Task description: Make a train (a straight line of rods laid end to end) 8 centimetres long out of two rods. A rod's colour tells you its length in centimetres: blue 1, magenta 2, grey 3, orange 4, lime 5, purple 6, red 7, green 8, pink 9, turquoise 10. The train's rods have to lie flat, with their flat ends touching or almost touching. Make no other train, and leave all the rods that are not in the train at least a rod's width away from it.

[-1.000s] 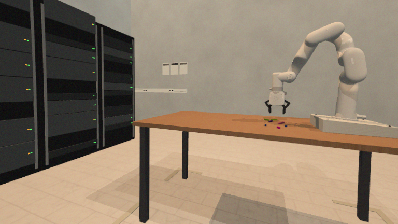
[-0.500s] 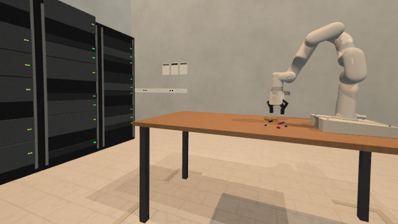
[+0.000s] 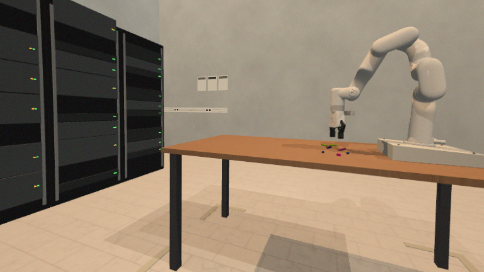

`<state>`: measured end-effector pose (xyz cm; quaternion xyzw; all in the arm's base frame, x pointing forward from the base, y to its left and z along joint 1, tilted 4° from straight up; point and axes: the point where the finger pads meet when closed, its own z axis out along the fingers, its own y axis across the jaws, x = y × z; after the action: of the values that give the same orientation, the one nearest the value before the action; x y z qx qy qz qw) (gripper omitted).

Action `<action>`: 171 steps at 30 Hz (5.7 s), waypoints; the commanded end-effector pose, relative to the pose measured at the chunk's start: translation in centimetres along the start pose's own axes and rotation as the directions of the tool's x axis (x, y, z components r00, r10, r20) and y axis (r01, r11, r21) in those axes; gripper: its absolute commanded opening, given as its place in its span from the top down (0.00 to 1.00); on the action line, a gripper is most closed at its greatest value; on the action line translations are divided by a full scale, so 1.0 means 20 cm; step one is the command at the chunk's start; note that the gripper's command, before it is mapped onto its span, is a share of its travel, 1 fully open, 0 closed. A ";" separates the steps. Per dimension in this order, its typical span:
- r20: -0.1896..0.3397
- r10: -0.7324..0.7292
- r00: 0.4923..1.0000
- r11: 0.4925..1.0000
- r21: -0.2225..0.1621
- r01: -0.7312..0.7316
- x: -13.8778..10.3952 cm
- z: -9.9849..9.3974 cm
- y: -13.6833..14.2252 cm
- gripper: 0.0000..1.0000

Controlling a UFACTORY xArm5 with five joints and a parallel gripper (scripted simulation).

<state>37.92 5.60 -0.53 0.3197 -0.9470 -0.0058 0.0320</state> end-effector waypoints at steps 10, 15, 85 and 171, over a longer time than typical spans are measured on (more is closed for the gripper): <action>0.003 0.393 0.920 0.920 0.000 -0.393 -0.01 0.00 0.00 0.00; 0.004 0.524 0.852 0.852 0.000 -0.524 -0.01 0.00 0.00 0.00; 0.003 0.943 0.332 0.332 -0.002 -0.943 -0.01 0.00 0.00 0.00; 0.003 0.504 0.863 0.863 0.007 -0.504 -0.14 -0.01 0.18 0.00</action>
<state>37.84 9.51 -0.44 0.0081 -0.9994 0.0077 0.0315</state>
